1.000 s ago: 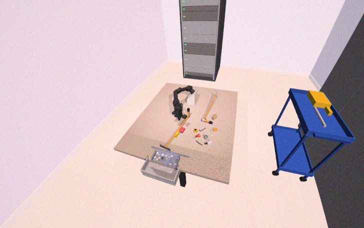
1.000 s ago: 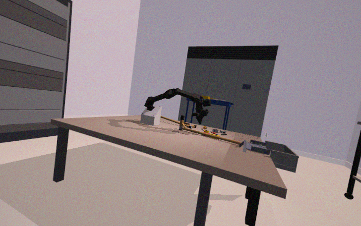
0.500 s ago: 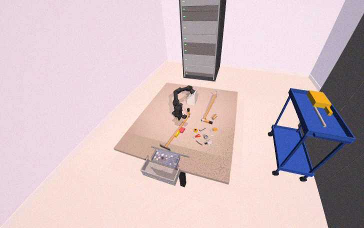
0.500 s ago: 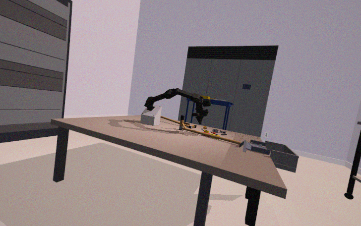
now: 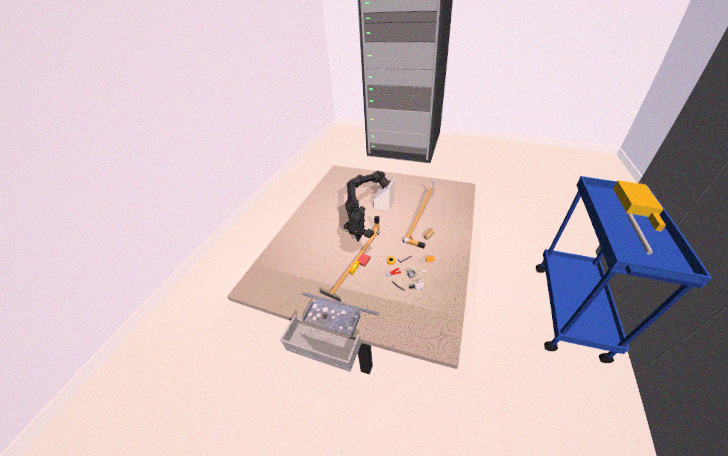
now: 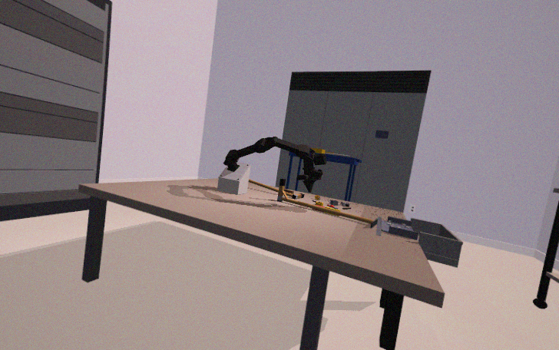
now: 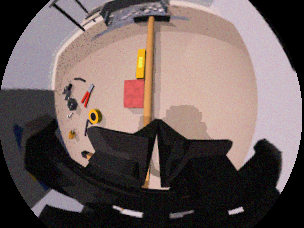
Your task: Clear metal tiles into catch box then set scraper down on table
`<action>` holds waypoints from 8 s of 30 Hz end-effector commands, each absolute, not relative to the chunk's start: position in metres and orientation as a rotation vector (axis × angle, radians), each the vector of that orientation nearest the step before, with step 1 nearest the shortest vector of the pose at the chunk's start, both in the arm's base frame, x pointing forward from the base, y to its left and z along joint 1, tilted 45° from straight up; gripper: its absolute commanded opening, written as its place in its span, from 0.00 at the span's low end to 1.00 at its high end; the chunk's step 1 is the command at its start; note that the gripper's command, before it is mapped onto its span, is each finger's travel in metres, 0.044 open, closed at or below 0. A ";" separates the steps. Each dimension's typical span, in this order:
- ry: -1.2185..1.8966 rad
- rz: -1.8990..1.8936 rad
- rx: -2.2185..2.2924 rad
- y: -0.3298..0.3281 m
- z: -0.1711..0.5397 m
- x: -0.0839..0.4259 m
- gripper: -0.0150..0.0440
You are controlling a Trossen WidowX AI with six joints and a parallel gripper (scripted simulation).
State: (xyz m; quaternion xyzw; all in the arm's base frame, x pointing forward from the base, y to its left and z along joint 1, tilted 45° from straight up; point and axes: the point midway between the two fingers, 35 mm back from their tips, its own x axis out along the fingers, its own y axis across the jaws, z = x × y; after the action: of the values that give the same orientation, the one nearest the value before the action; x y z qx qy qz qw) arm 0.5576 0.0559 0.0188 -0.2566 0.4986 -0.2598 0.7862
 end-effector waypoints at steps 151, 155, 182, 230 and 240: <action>0.551 -0.238 -0.779 0.242 0.120 0.451 1.00; 0.521 -0.222 -0.786 0.248 0.124 0.440 1.00; 0.334 -0.121 -0.806 0.275 0.152 0.360 1.00; 0.077 0.029 -0.765 0.249 0.172 0.226 1.00; 0.077 0.029 -0.765 0.251 0.172 0.228 1.00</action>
State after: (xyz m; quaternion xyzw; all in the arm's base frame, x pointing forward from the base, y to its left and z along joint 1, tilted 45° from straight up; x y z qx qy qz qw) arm 0.2282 0.2508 0.1716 -0.3729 0.0381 0.0149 0.9270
